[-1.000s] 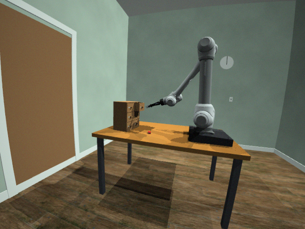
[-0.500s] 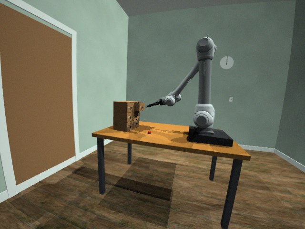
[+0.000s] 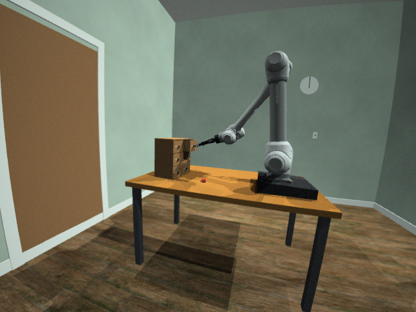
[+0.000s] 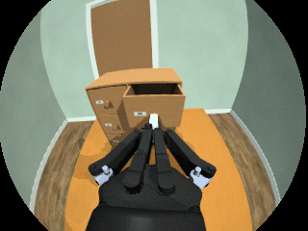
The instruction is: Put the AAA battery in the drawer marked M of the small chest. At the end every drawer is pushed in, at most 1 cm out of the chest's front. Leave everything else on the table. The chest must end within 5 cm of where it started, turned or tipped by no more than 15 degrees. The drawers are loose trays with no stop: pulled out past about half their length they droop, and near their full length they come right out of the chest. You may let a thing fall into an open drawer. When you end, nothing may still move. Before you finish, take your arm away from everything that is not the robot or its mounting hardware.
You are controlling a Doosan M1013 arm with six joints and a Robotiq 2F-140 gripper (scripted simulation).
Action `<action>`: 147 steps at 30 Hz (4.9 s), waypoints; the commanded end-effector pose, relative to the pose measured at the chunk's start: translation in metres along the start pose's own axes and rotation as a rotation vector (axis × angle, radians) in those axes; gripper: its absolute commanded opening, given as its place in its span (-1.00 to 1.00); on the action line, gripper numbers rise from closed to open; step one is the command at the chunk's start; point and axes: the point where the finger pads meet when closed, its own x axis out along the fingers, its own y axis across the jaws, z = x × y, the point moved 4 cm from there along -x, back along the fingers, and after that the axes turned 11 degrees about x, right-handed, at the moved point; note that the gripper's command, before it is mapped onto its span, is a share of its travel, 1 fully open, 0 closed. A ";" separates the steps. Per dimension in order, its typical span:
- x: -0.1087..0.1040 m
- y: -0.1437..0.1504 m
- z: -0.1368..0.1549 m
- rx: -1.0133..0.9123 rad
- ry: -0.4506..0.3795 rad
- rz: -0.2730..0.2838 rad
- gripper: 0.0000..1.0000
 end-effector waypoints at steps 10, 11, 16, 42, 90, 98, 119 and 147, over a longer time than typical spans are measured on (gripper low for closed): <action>0.018 -0.001 -0.006 0.000 0.000 0.000 -1.00; 0.020 -0.001 -0.007 0.000 0.000 0.000 -1.00; 0.027 -0.002 -0.009 0.000 0.000 0.000 -1.00; 0.058 -0.004 -0.021 0.000 0.000 0.000 -1.00; 0.066 -0.005 -0.023 0.000 0.000 0.000 -1.00; 0.066 -0.005 -0.023 0.000 0.000 0.000 -1.00; 0.065 -0.005 -0.023 0.000 0.000 0.000 -1.00; -0.014 -0.002 -0.008 0.000 0.000 0.000 -1.00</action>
